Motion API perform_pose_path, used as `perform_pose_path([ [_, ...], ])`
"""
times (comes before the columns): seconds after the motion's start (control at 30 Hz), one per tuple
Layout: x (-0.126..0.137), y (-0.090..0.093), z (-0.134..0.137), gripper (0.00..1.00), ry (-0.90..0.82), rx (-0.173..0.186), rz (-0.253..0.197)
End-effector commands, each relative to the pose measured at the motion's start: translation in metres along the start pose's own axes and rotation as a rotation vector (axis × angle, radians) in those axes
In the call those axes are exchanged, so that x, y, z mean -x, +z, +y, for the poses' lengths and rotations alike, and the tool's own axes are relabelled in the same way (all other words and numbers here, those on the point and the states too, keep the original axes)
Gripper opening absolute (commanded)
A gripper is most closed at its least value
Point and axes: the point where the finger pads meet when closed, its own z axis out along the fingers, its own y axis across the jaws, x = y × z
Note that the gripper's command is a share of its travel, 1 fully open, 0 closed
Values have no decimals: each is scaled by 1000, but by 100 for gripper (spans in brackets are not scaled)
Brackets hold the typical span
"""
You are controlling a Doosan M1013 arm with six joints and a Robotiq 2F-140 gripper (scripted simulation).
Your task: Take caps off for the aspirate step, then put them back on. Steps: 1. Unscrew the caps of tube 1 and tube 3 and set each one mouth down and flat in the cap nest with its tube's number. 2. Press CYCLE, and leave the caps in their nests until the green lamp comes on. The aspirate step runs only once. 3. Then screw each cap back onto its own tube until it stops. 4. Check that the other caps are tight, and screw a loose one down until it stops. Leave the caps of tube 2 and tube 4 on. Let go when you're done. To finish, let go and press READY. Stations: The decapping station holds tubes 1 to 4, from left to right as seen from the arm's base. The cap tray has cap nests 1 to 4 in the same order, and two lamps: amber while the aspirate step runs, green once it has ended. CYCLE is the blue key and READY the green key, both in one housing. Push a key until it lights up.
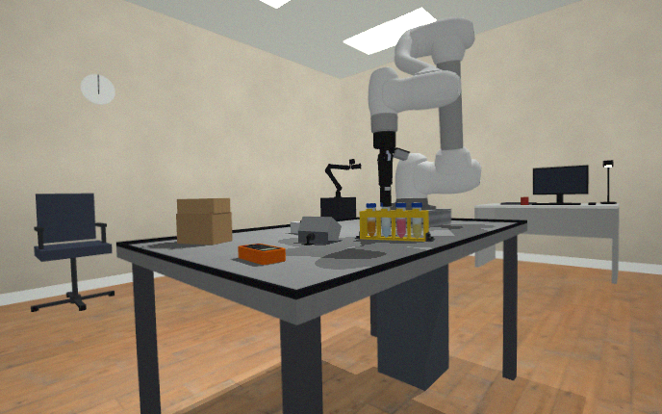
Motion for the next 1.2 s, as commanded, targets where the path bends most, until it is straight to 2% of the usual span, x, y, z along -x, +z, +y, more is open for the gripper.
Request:
perform_pose_path([
  [0.0,0,-1,0,30,140,1,0],
  [0.13,0,-1,0,30,340,1,0],
  [0.2,0,-1,0,30,340,1,0],
  [0.67,0,0,0,30,1037,1,0],
  [0.9,0,0,0,30,1037,1,0],
  [0.93,0,0,0,41,1037,1,0],
  [1.17,0,0,0,41,1037,1,0],
])
